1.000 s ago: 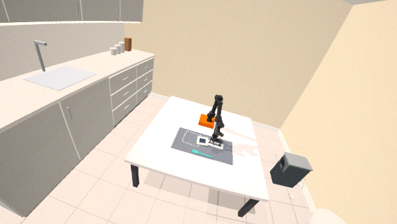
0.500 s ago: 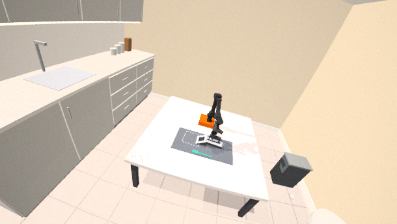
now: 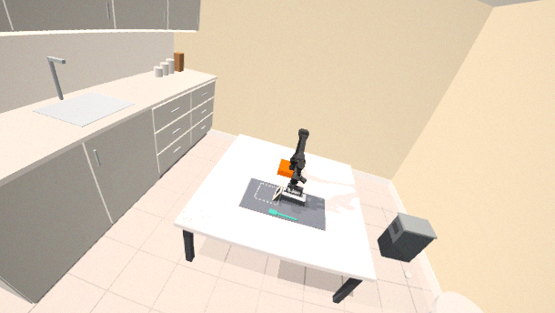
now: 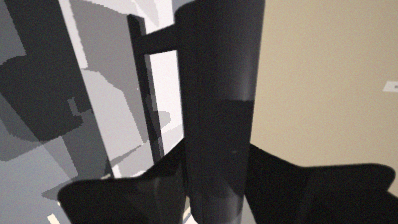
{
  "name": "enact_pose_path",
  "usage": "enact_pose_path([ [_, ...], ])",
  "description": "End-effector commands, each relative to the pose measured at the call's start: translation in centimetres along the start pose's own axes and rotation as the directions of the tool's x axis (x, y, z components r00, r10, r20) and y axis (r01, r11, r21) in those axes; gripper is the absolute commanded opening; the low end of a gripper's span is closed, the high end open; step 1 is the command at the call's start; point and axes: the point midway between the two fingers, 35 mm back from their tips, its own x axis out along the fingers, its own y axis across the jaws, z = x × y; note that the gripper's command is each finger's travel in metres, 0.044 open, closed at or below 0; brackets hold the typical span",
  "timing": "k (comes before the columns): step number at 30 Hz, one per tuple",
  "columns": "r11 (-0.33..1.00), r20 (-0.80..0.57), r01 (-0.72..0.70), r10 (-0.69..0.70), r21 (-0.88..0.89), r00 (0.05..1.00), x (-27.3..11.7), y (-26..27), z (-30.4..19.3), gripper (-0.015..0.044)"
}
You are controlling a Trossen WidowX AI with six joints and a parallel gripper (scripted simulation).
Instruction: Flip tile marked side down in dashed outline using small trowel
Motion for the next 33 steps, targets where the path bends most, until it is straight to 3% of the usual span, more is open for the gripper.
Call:
enact_pose_path([
  [1,1.000,-0.001,0.015,-0.015,-0.001,1.000,-0.2,-0.3,-1.5,0.0000],
  [26,1.000,-0.005,0.015,-0.015,-0.005,1.000,2.2,2.4,-6.5,0.0000],
  [33,0.999,0.025,0.029,-0.028,-0.022,0.999,1.7,1.2,-4.4,0.0000],
])
